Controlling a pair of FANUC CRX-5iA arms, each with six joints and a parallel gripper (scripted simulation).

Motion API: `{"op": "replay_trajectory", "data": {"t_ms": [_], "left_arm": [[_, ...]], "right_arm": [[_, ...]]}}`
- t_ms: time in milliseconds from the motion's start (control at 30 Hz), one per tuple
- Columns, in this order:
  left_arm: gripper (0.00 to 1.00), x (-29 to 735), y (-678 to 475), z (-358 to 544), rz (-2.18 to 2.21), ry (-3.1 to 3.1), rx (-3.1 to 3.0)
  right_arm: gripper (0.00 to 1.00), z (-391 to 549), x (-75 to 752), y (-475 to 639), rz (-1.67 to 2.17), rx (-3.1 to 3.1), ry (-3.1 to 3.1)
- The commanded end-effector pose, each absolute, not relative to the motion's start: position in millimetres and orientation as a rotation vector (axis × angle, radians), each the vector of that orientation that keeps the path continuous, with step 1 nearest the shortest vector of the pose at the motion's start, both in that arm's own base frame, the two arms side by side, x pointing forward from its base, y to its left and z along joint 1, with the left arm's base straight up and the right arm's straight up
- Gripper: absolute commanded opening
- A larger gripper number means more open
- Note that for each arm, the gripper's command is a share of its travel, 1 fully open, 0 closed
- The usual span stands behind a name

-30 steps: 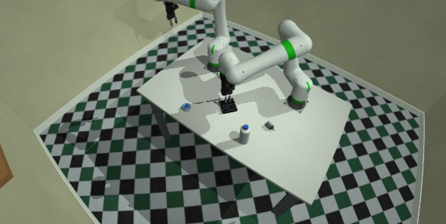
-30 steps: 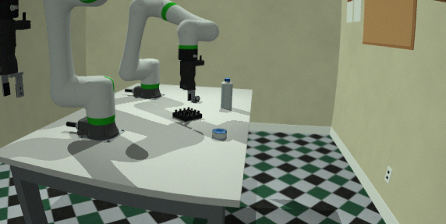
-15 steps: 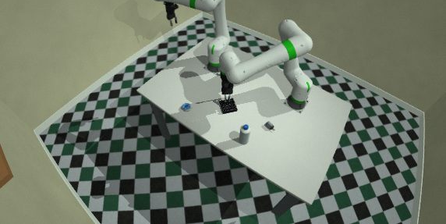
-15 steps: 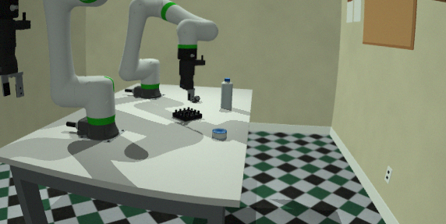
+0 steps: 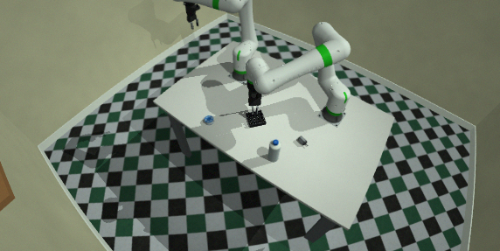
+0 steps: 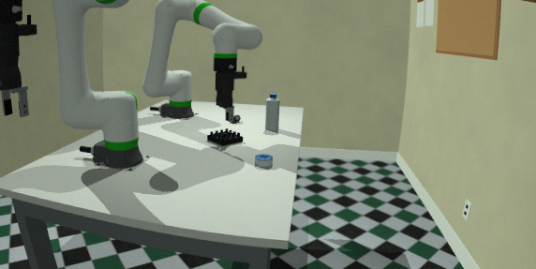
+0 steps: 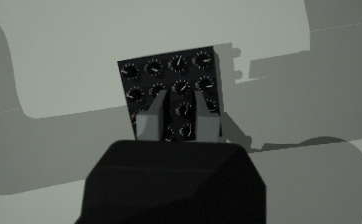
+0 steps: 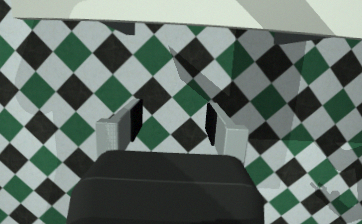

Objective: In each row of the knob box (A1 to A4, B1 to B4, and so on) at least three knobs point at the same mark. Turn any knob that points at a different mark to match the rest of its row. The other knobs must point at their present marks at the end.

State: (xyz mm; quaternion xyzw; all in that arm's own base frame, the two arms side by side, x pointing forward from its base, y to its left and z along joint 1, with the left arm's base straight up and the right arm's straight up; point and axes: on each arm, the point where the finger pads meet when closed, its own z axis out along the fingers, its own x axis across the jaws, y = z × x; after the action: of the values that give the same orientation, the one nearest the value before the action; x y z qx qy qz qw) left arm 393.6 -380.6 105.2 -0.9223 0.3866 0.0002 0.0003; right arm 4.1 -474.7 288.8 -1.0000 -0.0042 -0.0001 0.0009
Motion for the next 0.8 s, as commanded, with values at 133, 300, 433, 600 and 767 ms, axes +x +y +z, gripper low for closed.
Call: {"op": "replay_trajectory", "data": {"t_ms": [133,300,433,600,767], "left_arm": [[0.46,393.9,-381.1,106.3,-0.002,1.214,-2.898],[0.46,393.9,-381.1,106.3,-0.002,1.214,-2.898],[0.46,393.9,-381.1,106.3,-0.002,1.214,-2.898],[0.46,393.9,-381.1,105.8,-0.002,1.214,-2.898],[0.46,393.9,-381.0,103.9,-0.002,1.215,-2.898]], "right_arm": [[1.00,289.7,4.0,-475.0,0.000,-3.142,-0.013],[1.00,289.7,4.0,-475.0,0.000,-3.142,-0.013],[1.00,289.7,4.0,-475.0,0.000,-3.142,-0.013],[1.00,289.7,4.0,-475.0,0.000,-3.142,-0.013],[1.00,289.7,4.0,-475.0,0.000,-3.142,-0.013]]}}
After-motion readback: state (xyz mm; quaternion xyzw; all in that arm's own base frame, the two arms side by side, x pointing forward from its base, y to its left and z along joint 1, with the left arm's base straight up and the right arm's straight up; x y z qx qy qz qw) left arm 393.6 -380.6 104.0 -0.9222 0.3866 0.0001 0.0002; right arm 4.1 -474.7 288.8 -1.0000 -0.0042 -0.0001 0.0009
